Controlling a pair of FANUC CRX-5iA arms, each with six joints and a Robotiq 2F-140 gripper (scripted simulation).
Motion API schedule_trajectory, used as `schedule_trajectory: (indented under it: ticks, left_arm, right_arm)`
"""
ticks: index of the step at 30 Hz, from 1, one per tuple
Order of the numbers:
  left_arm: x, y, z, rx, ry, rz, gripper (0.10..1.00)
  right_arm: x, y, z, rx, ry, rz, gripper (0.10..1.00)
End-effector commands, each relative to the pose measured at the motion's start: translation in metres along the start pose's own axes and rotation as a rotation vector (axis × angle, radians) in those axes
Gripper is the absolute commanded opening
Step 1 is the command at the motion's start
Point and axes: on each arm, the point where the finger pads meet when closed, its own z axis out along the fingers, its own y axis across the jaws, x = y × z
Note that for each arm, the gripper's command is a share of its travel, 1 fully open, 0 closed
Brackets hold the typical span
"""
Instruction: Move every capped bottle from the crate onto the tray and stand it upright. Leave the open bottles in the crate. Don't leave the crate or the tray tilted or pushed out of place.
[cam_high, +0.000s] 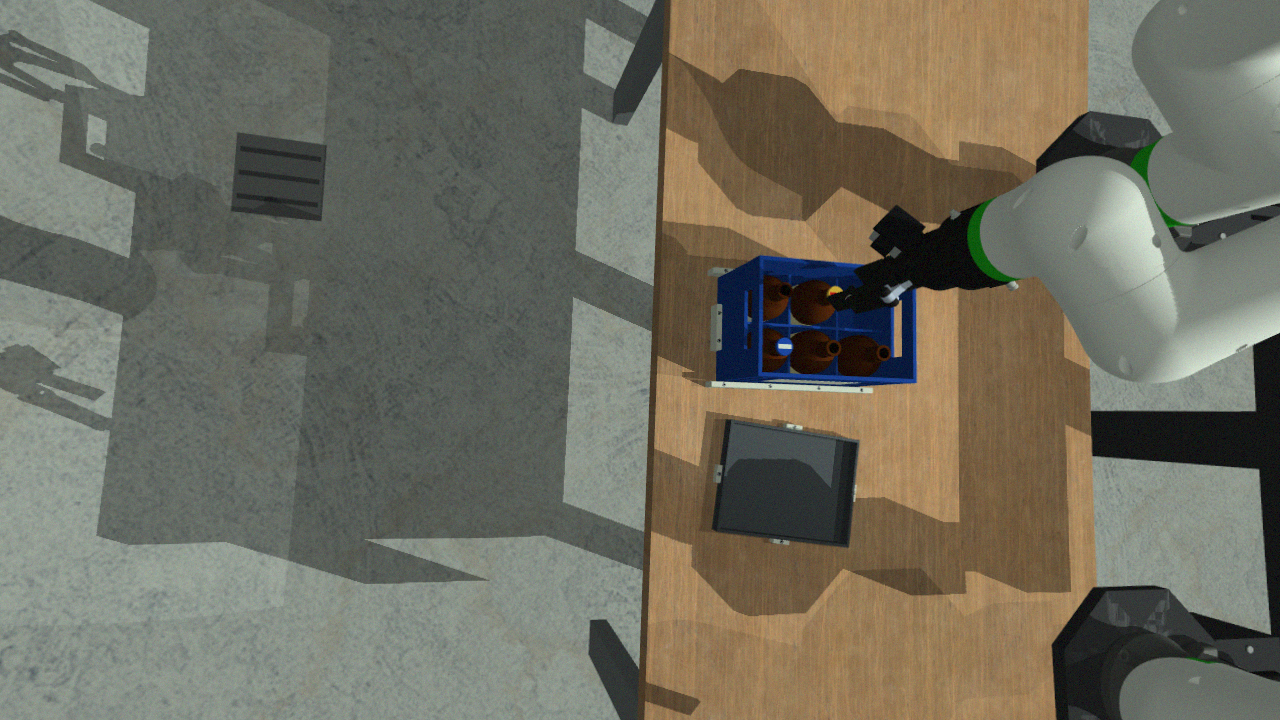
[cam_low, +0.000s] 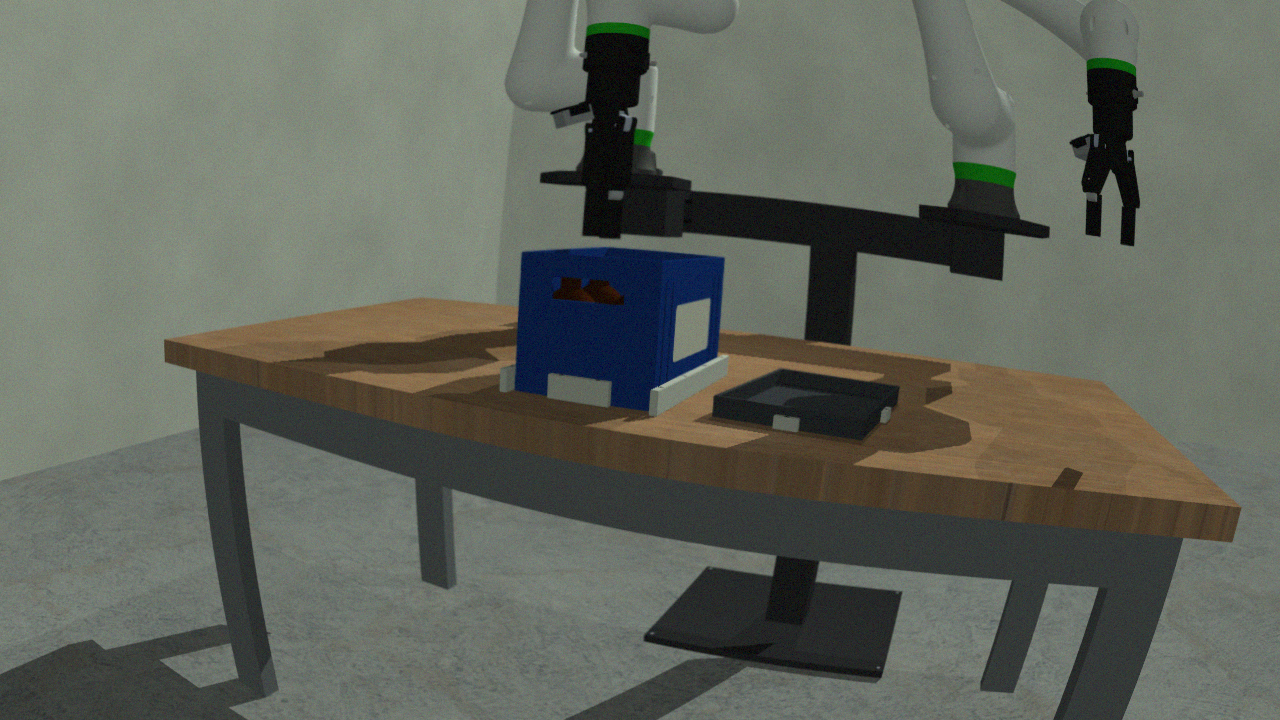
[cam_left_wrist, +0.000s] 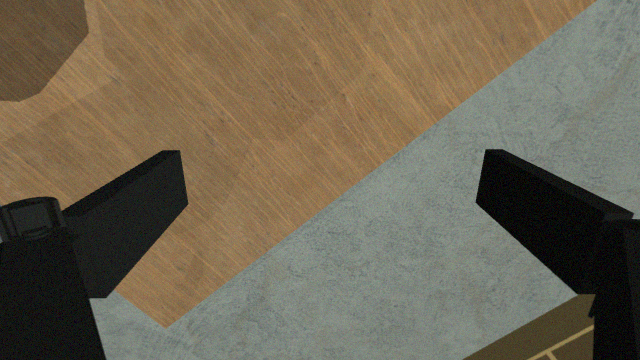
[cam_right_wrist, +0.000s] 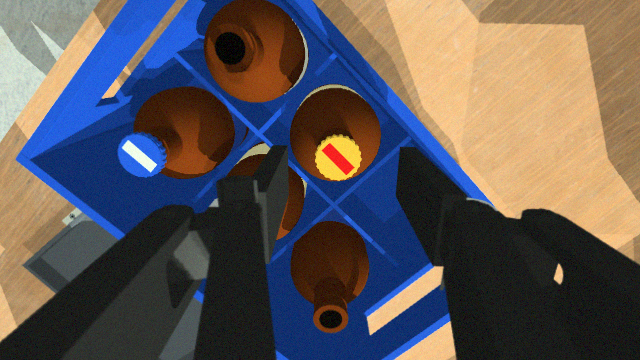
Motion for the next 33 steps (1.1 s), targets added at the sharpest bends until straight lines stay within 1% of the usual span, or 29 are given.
schedule_trajectory:
  ticks: [1, 4, 6, 15, 16, 20, 33]
  left_arm:
    - [-0.001, 0.000, 0.000, 0.000, -0.001, 0.000, 1.000]
    - [-0.001, 0.000, 0.000, 0.000, -0.001, 0.000, 1.000]
    - [-0.001, 0.000, 0.000, 0.000, -0.001, 0.000, 1.000]
    - [-0.001, 0.000, 0.000, 0.000, -0.001, 0.000, 1.000]
    - [-0.001, 0.000, 0.000, 0.000, -0.001, 0.000, 1.000]
    - [-0.001, 0.000, 0.000, 0.000, -0.001, 0.000, 1.000]
    - [-0.001, 0.000, 0.000, 0.000, -0.001, 0.000, 1.000]
  right_arm:
    - [0.000, -0.001, 0.005, 0.002, 0.001, 0.011, 0.442]
    - [0.000, -0.001, 0.010, 0.002, 0.000, 0.008, 0.442]
    - [0.000, -0.001, 0.010, 0.002, 0.000, 0.008, 0.442]
    - [-0.001, -0.002, 0.026, 0.002, 0.000, -0.002, 0.442]
    - [-0.001, -0.002, 0.024, 0.002, 0.000, -0.001, 0.442]
    - [-0.001, -0.002, 0.028, 0.002, 0.000, -0.002, 0.442]
    - [-0.001, -0.002, 0.029, 0.002, 0.000, -0.002, 0.442]
